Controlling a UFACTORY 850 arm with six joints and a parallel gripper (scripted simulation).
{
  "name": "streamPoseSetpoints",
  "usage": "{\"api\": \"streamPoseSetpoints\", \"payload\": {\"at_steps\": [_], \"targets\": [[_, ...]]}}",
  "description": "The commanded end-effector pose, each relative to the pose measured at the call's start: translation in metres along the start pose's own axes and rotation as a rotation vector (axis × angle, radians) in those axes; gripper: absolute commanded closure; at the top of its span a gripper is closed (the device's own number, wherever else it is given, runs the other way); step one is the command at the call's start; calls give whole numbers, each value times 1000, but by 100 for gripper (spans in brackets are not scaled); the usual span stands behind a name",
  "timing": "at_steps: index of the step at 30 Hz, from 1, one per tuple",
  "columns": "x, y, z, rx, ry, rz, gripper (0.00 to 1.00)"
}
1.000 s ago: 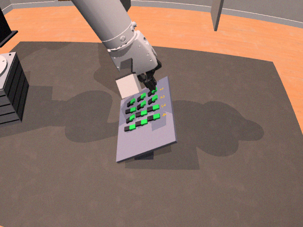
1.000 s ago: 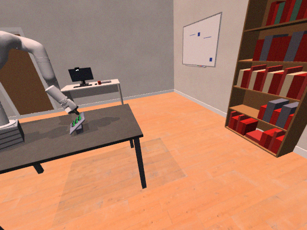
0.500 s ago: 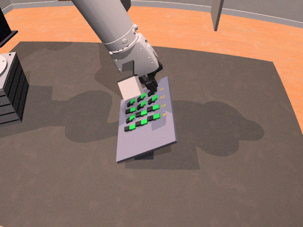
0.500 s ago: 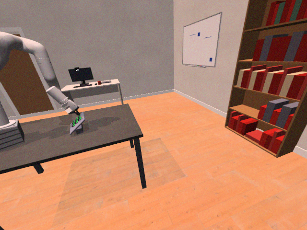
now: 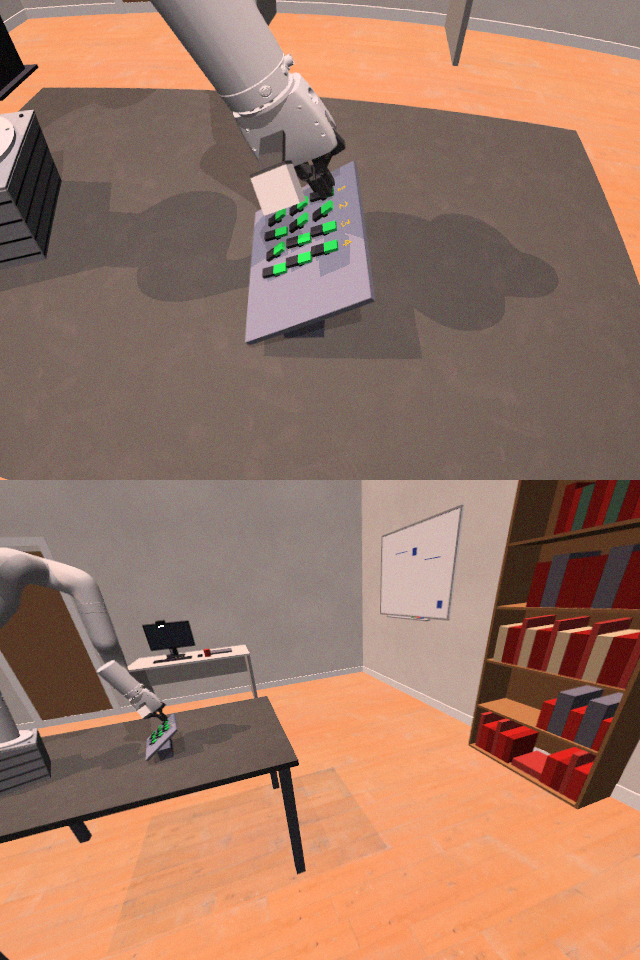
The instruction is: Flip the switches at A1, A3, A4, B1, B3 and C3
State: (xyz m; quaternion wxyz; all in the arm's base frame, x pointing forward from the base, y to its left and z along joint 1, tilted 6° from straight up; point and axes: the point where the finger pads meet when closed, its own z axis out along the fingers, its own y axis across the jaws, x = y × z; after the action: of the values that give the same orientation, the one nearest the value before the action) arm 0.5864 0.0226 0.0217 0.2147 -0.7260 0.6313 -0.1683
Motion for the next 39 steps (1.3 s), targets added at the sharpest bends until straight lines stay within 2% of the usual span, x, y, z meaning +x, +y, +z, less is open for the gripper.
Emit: {"api": "streamPoseSetpoints", "payload": {"at_steps": [1, 15, 29, 39], "targets": [[0, -1, 0, 3, 0, 0, 100], [0, -1, -1, 3, 0, 0, 100], [0, -1, -28, 3, 0, 0, 100], [0, -1, -29, 3, 0, 0, 100]]}}
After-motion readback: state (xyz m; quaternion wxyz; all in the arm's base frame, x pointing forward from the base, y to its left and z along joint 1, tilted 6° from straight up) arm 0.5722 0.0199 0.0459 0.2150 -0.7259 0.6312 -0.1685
